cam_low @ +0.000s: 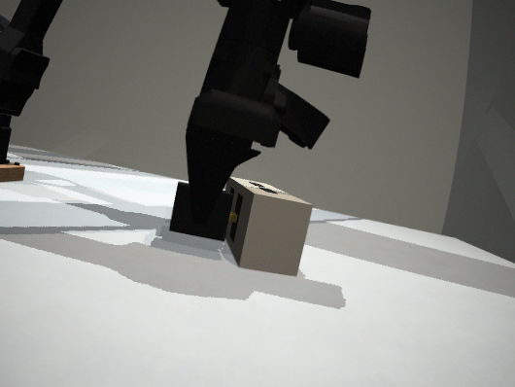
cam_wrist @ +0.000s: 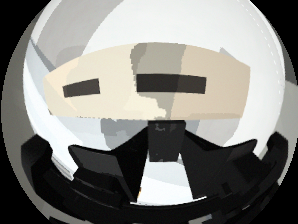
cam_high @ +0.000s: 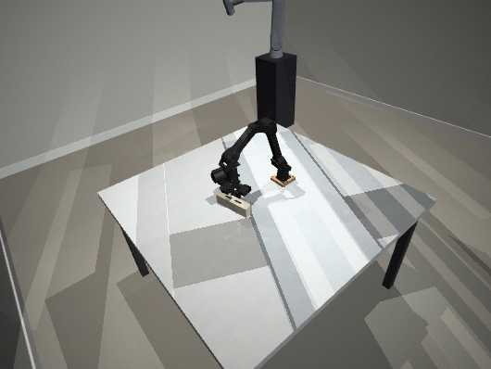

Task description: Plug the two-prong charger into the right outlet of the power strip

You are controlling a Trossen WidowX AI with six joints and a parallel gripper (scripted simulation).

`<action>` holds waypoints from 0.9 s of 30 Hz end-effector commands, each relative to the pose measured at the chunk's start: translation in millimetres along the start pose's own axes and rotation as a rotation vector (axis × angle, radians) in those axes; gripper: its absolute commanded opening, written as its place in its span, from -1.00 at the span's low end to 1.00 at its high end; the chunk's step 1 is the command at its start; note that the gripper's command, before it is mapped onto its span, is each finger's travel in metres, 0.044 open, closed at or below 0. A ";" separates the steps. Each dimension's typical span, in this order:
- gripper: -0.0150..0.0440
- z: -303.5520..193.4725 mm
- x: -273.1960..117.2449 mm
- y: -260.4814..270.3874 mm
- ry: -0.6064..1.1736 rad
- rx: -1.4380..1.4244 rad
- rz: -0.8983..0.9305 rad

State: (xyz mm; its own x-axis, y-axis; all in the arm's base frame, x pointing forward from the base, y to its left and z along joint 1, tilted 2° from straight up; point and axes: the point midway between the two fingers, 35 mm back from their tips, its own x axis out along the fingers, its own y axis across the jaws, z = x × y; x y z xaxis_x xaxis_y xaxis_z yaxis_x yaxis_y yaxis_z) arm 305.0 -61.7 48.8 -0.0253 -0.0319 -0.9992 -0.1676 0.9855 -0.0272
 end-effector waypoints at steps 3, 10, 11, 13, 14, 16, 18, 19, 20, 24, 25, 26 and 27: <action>-0.49 3.3 -0.7 -0.7 -0.003 0.005 -0.004; -0.49 6.0 -1.0 -0.8 -0.004 0.005 -0.004; -0.49 6.4 -1.0 -0.8 -0.004 0.005 -0.004; -0.49 7.2 -1.1 -0.8 -0.004 0.005 -0.004; -0.49 7.6 -1.1 -0.8 -0.004 0.005 -0.004; -0.49 8.4 -1.2 -0.8 -0.004 0.005 -0.004; -0.49 9.2 -1.2 -0.8 -0.004 0.005 -0.004; -0.49 9.6 -1.2 -0.8 -0.004 0.005 -0.004; -0.49 10.0 -1.3 -0.8 -0.004 0.005 -0.004; -0.49 11.6 -1.3 -0.9 -0.004 0.005 -0.004; -0.49 12.0 -1.3 -0.9 -0.004 0.005 -0.004; -0.49 12.4 -1.3 -0.9 -0.004 0.005 -0.004; -0.49 12.8 -1.3 -0.9 -0.004 0.005 -0.004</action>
State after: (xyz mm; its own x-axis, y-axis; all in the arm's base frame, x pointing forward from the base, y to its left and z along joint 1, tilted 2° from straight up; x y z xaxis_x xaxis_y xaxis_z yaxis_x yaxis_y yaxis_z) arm 308.4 -61.1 49.4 -0.0466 -0.0363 -0.9983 -0.1663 0.9857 -0.0281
